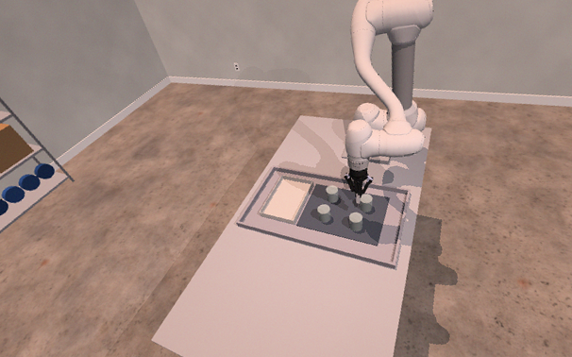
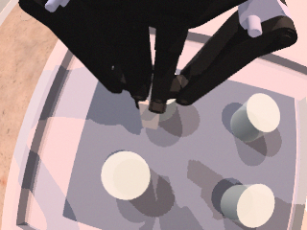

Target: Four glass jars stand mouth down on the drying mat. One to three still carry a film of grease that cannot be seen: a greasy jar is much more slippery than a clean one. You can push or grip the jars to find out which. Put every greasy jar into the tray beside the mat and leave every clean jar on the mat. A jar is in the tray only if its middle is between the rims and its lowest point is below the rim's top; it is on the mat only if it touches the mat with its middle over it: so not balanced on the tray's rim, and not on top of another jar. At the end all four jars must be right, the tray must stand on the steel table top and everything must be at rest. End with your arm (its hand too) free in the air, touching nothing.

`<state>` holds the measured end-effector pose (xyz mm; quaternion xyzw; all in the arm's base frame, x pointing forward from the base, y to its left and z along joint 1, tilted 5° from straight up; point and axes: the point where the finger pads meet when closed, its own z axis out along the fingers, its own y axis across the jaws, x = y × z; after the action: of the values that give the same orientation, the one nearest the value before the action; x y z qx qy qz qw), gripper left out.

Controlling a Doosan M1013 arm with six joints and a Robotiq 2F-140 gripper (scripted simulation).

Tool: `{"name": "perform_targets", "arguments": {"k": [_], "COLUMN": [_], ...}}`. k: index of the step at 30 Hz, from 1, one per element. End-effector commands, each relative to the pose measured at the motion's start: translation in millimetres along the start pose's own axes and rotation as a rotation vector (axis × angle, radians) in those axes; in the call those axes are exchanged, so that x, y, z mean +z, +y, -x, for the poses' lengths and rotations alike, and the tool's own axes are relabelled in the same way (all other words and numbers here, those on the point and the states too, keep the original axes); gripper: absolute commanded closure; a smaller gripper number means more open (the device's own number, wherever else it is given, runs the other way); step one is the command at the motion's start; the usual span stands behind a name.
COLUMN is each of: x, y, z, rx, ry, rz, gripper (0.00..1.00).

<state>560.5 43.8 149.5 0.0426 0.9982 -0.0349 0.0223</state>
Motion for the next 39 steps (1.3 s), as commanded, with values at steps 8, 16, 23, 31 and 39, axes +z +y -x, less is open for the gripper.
{"name": "perform_targets", "arguments": {"k": [8, 16, 23, 31, 39], "x": [40, 64, 64, 64, 64], "y": [2, 2, 2, 2, 2], "z": [1, 1, 1, 2, 3], "rx": [-0.001, -0.001, -0.001, -0.001, -0.001], "ry": [-0.002, -0.002, -0.002, -0.002, -0.002], "rz": [-0.003, -0.003, -0.003, -0.003, -0.003], "gripper": [1.00, 1.00, 1.00, 1.00, 1.00]}}
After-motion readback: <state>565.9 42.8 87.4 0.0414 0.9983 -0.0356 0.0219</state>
